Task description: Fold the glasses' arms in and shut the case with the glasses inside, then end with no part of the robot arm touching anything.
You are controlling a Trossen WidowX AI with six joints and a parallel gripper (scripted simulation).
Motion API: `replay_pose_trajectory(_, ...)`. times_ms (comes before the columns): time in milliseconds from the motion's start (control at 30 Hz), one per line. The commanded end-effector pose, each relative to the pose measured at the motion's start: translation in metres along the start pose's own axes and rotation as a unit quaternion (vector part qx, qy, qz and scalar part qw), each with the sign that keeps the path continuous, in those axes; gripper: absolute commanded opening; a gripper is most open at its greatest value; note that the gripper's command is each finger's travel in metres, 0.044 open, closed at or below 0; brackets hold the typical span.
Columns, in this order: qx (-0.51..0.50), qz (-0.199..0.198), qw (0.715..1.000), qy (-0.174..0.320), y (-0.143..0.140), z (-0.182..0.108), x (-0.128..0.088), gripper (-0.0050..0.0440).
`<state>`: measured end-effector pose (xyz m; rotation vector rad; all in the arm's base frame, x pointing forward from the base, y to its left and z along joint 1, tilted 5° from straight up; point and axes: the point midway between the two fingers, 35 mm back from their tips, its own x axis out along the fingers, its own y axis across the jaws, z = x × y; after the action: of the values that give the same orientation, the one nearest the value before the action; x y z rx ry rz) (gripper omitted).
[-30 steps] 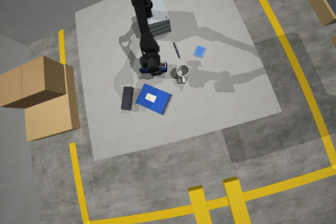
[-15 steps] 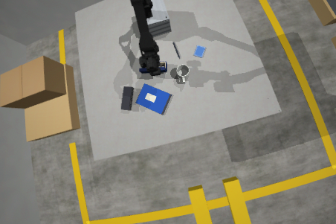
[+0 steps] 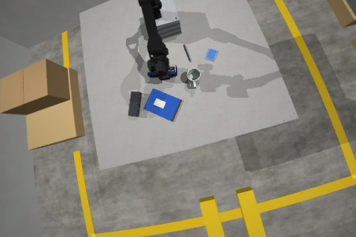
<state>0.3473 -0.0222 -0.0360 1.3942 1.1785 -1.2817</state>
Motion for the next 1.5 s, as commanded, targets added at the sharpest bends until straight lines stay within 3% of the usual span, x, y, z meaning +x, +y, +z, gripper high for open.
replay_pose_trajectory(0, -0.001, 0.001, 1.000, 0.001, 0.000, 0.000, -0.001, 0.0000)
replay_pose_trajectory(1233, -0.001, 0.001, 1.000, 0.001, 0.000, 0.000, -0.001, 0.0000)
replay_pose_trajectory(1400, -0.001, 0.001, 1.000, 0.001, 0.003, -0.015, -0.001, 0.0000)
replay_pose_trajectory(1467, -0.001, 0.001, 1.000, 0.001, 0.005, -0.035, -0.002, 0.0000)
